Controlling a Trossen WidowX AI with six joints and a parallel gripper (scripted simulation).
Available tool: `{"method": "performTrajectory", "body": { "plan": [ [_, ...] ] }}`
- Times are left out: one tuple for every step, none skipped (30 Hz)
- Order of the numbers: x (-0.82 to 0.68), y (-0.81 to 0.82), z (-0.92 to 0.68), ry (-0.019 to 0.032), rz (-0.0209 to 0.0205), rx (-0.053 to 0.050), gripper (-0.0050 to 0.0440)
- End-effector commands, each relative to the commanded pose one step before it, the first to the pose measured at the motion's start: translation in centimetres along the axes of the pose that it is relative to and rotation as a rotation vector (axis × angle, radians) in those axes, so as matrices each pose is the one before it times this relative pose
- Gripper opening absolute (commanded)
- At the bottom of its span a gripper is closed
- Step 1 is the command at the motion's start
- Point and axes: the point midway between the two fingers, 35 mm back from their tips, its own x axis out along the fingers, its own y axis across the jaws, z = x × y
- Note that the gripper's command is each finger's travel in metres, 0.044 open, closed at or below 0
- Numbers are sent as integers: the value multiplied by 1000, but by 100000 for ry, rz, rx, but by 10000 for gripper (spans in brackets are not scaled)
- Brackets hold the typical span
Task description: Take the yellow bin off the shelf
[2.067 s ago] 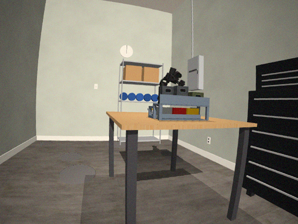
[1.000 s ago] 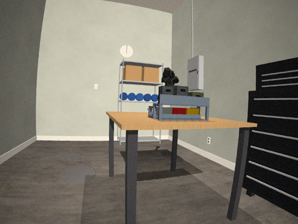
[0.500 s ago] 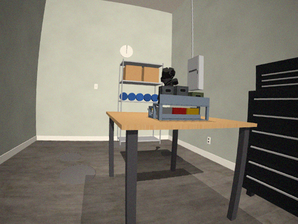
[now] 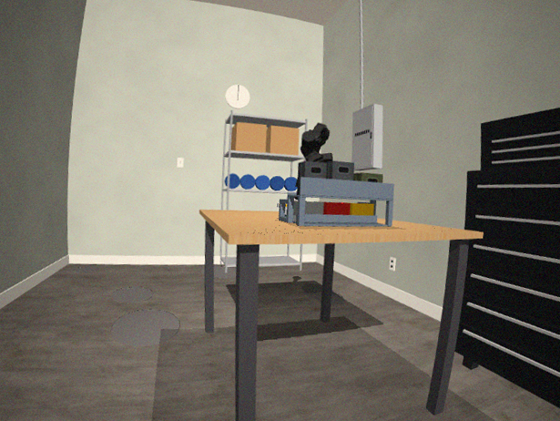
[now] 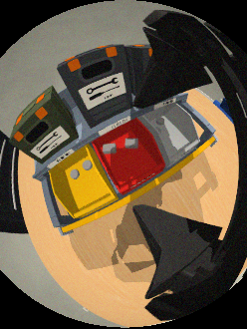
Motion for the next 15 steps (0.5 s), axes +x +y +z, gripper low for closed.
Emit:
{"method": "performTrajectory", "body": {
  "plan": [
    [377,-973,-227,6300,6012,-8808,440],
    [290,-151,-300,2806,3180,-3008,440],
    [294,-152,-297,2806,3180,-3008,440],
    [0,0,0,0,0,0,440],
    [0,0,0,0,0,0,440],
    [0,0,0,0,0,0,440],
    [0,0,0,0,0,0,440],
    [0,0,0,0,0,0,440],
    [0,0,0,0,0,0,440],
    [0,0,0,0,0,0,440],
    [0,0,0,0,0,0,440],
    [0,0,0,0,0,0,440],
    [0,0,0,0,0,0,440],
    [0,0,0,0,0,0,440],
    [0,0,0,0,0,0,440]
  ]
}}
